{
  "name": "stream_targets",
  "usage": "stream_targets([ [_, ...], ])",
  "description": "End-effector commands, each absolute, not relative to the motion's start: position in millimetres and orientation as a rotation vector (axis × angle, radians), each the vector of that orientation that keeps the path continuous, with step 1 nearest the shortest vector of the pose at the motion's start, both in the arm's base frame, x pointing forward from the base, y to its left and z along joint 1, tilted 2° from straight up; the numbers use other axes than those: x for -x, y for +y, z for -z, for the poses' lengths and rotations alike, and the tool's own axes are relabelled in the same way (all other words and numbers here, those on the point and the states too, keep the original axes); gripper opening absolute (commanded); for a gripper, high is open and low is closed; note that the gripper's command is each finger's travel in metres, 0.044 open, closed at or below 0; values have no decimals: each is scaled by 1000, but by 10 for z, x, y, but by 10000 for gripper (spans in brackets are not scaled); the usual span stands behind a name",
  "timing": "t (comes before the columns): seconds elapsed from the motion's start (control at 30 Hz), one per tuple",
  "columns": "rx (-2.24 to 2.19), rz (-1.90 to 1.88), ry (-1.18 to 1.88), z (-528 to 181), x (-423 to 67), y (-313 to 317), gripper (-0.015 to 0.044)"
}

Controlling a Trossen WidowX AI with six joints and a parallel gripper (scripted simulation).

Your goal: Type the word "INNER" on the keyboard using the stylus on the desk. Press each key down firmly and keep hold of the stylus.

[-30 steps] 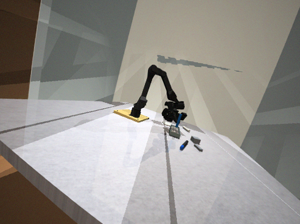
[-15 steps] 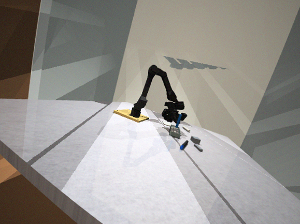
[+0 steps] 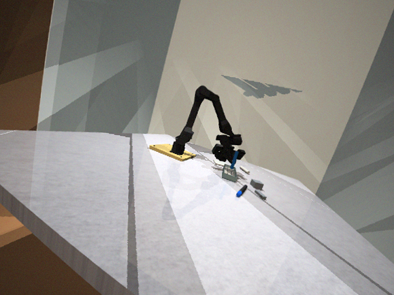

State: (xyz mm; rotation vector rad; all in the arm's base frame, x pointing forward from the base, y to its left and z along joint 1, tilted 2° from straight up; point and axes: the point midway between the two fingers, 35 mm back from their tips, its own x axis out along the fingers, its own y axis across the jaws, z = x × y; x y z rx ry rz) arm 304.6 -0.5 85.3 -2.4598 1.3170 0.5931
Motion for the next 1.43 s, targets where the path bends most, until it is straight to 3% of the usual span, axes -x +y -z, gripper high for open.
stream_targets([
  [0.0, 2461, -606, 1321, -819, -3028, -11, 81],
  [0.83, 2461, -606, 1321, -833, -3028, -11, 81],
  [1.4, 2461, -605, 1320, -1201, -3012, -18, 81],
])
